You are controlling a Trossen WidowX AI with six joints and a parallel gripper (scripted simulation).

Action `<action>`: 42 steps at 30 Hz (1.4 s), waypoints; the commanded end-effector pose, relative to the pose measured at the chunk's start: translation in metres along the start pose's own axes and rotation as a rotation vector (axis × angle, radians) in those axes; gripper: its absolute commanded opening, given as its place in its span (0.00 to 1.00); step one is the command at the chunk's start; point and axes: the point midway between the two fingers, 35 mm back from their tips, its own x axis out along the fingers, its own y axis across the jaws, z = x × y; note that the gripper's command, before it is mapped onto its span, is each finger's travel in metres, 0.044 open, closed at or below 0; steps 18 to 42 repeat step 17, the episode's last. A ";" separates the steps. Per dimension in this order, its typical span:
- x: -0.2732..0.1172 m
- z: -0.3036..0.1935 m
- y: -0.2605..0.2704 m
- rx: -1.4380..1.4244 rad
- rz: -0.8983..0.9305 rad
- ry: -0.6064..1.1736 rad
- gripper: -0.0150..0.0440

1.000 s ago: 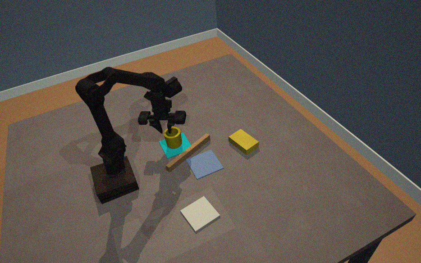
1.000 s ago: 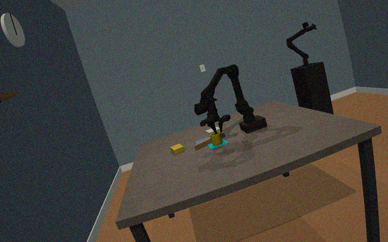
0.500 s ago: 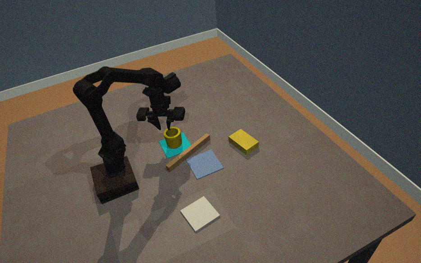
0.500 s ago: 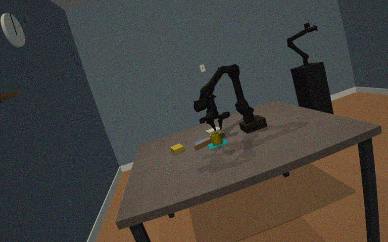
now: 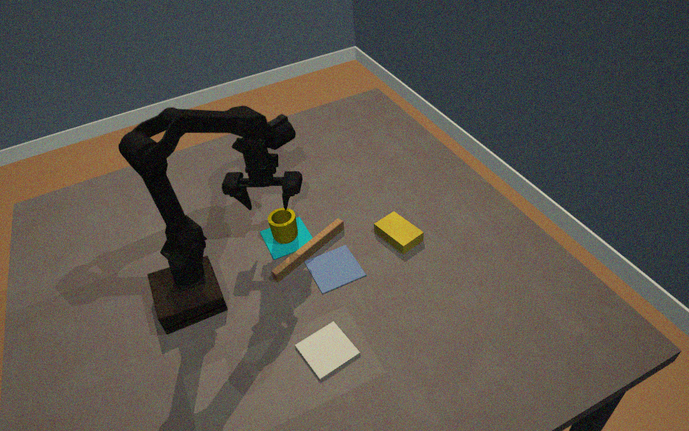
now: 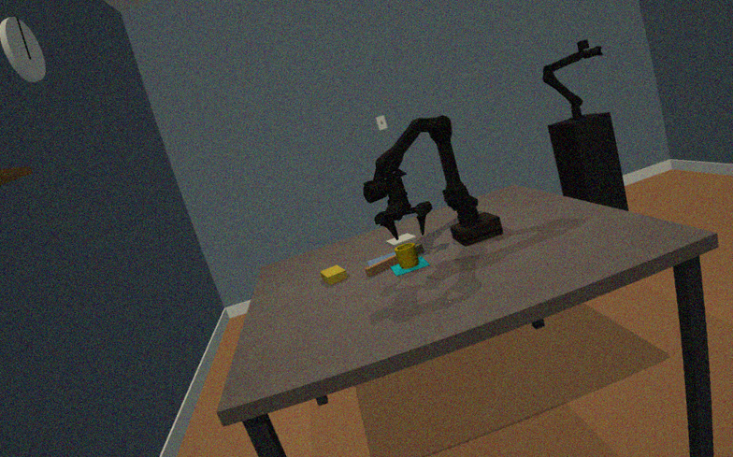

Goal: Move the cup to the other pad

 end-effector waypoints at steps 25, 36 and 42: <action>-0.048 0.003 0.001 0.004 -0.007 -0.010 1.00; -0.048 0.003 0.001 0.004 -0.007 -0.010 1.00; -0.048 0.003 0.001 0.004 -0.007 -0.010 1.00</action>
